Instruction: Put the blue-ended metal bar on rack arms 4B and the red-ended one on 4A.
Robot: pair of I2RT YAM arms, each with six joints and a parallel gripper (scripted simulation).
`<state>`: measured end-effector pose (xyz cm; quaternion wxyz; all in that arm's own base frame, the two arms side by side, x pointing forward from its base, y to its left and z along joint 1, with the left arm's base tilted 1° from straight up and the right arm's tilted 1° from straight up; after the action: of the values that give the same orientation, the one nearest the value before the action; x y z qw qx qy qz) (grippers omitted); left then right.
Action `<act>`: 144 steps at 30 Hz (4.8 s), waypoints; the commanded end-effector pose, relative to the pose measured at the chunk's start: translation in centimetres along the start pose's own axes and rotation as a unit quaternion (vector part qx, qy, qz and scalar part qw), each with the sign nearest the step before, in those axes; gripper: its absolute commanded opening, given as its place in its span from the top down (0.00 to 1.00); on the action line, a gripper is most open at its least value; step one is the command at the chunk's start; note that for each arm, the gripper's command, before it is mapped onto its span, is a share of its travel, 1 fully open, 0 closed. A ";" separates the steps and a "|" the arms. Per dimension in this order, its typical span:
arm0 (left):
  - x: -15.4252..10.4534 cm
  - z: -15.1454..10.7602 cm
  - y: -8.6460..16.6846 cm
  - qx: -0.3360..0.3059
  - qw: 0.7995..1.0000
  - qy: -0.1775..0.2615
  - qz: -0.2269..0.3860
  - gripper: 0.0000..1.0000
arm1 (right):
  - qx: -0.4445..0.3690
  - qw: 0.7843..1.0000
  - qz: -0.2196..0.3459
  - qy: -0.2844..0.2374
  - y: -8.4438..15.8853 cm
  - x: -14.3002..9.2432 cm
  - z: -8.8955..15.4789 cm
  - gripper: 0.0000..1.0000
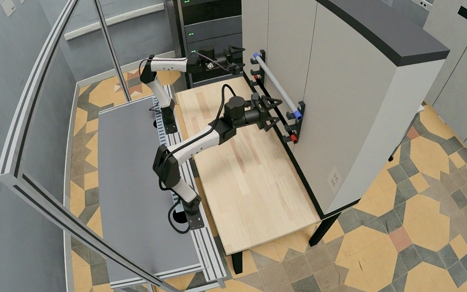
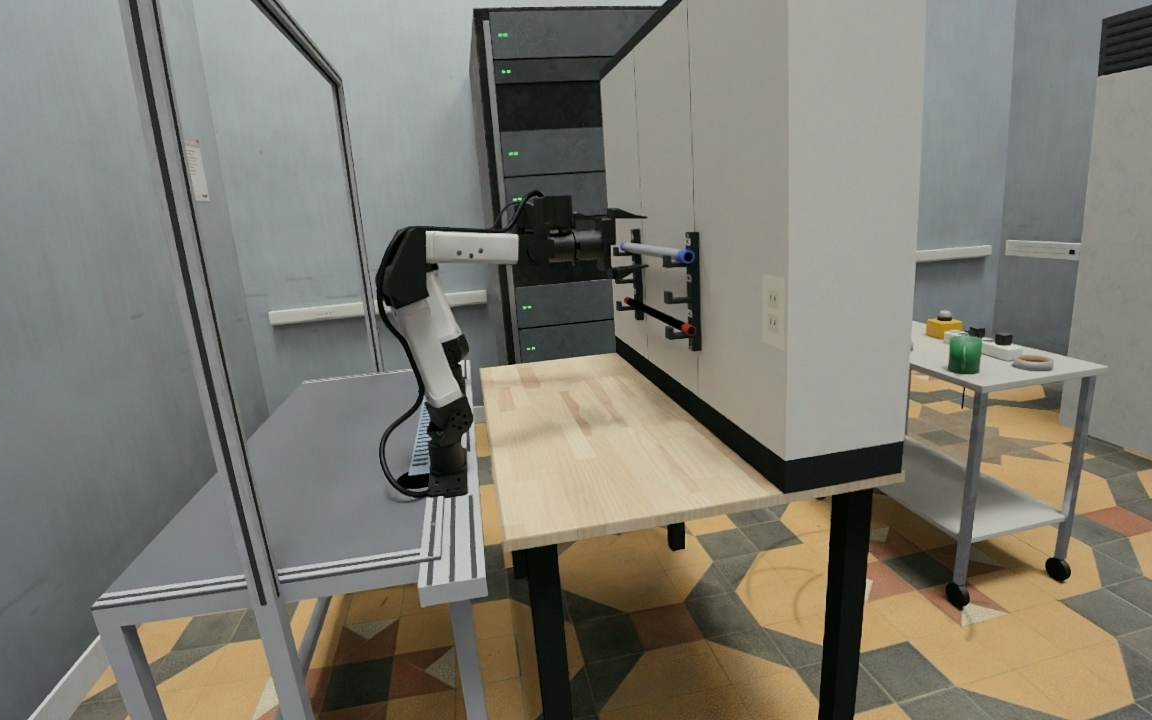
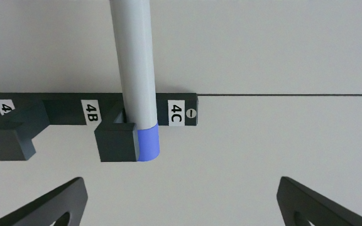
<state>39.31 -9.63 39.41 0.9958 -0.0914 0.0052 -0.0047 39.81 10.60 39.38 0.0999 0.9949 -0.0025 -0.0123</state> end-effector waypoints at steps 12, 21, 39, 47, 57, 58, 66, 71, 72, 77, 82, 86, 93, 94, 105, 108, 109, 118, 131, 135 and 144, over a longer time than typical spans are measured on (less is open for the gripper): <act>-0.2 0.2 0.3 0.001 1.000 -0.002 -0.001 0.00 | 0.001 1.000 -0.003 0.010 0.2 -0.4 -0.5 0.00; -0.2 0.2 0.3 0.001 1.000 -0.002 -0.001 0.00 | 0.001 1.000 -0.003 0.010 0.2 -0.4 -0.5 0.00; -0.2 -0.4 -0.2 0.001 1.000 -0.002 -0.001 0.04 | 0.001 1.000 -0.003 0.010 -0.6 -0.3 -0.1 0.04; -0.1 -1.0 -0.7 0.001 1.000 -0.002 -0.001 0.08 | 0.001 1.000 -0.003 0.010 -1.4 -0.3 0.3 0.08; -0.1 -2.0 -1.2 0.001 1.000 -0.002 -0.001 0.12 | 0.001 1.000 -0.003 0.010 -2.4 -0.2 0.8 0.12; -0.1 -2.1 -1.3 0.001 1.000 -0.002 -0.001 0.13 | 0.001 1.000 -0.003 0.010 -2.5 -0.2 0.8 0.13; -0.1 -2.7 -1.7 0.001 1.000 -0.002 -0.001 0.16 | 0.001 1.000 -0.003 0.010 -3.1 -0.2 1.1 0.16; 0.0 -3.2 -2.0 0.001 1.000 -0.002 -0.001 0.18 | 0.001 1.000 -0.003 0.010 -3.7 -0.2 1.6 0.18; 0.0 -3.3 -2.1 0.001 1.000 -0.002 -0.001 0.19 | 0.001 1.000 -0.003 0.010 -3.8 -0.2 1.7 0.19; 0.0 -3.8 -2.4 0.001 1.000 -0.002 -0.001 0.22 | 0.001 1.000 -0.003 0.010 -4.4 -0.2 2.1 0.22; 0.0 -4.1 -2.6 0.001 1.000 -0.002 -0.001 0.23 | 0.001 1.000 -0.003 0.010 -4.7 -0.1 2.3 0.23; 0.0 -4.5 -2.9 0.001 1.000 -0.002 -0.001 0.25 | 0.001 1.000 -0.003 0.010 -5.2 -0.1 2.5 0.25; 0.1 -5.0 -3.3 0.001 1.000 -0.002 -0.001 0.29 | 0.001 1.000 -0.003 0.010 -5.9 -0.1 2.9 0.29; 0.1 -5.1 -3.4 0.001 1.000 -0.002 -0.001 0.29 | 0.001 1.000 -0.003 0.010 -6.0 -0.1 2.9 0.29; 0.9 -5.4 -3.6 0.001 1.000 -0.002 -0.001 0.31 | 0.001 1.000 -0.003 0.010 -6.4 0.8 3.1 0.31; 1.3 -5.4 -3.6 0.001 1.000 -0.002 -0.001 0.31 | 0.001 1.000 -0.003 0.010 -6.4 1.2 3.1 0.31; 1.4 -5.4 -3.6 0.001 1.000 -0.002 -0.001 0.31 | 0.001 1.000 -0.003 0.010 -6.4 1.3 3.2 0.31; 2.4 -5.3 -3.6 0.001 1.000 -0.002 -0.001 0.31 | 0.001 1.000 -0.003 0.010 -6.3 2.3 3.0 0.31; 4.2 -4.4 -3.8 0.001 1.000 -0.002 -0.001 0.31 | 0.001 1.000 -0.003 0.010 -6.2 4.0 2.2 0.31; 4.5 -4.4 -3.8 0.001 1.000 -0.002 -0.001 0.31 | 0.001 1.000 -0.003 0.010 -6.2 4.3 2.2 0.31; 5.7 -4.6 -3.7 0.001 1.000 -0.002 -0.001 0.31 | 0.001 1.000 -0.003 0.010 -6.2 5.5 2.3 0.31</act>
<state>44.19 -14.30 35.34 0.9958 -0.0919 0.0029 -0.0033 44.55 15.98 35.27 0.0986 0.9951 -0.0047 -0.0074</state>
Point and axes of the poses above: on each arm, the point where the finger pads meet when closed, its own x axis out along the fingers, its own z axis across the jaws, y = z × x, the point moved 4 cm from there along -x, back along the fingers, and after that the axes turned 11 degrees about -x, right-handed, at the moved point
